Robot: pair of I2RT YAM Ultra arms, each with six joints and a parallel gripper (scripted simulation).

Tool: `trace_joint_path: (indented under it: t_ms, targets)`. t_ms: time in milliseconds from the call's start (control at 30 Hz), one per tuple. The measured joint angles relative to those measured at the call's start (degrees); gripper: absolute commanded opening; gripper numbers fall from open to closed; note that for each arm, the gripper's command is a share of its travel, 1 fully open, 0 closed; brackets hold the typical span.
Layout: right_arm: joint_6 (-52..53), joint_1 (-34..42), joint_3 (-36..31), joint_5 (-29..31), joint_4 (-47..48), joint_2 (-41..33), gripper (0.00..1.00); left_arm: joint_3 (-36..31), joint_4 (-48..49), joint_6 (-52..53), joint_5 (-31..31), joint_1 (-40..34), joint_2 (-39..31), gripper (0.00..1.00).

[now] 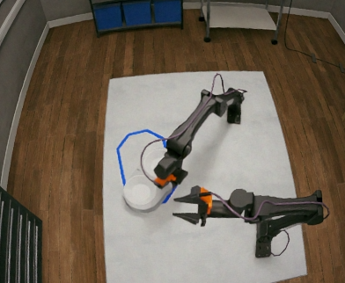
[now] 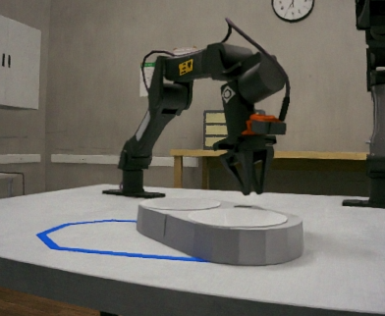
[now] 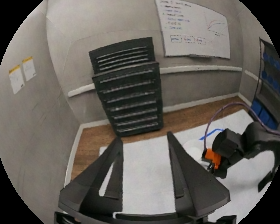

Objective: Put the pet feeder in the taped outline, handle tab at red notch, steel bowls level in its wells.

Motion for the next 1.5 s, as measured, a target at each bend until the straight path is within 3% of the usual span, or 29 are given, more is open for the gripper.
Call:
trace_joint_path:
  t_ms: [567, 1500]
  targets:
    - [0.0, -0.3, 0.3, 0.1, 1.2, -1.2, 0.30, 0.0, -0.2, 0.0, -0.5, -0.1, 0.0, 0.47]
    - [0.0, -0.4, -11.7, 0.2, 11.1, -2.6, 0.30, 0.0, -0.2, 0.0, -0.5, -0.1, 0.0, 0.47]
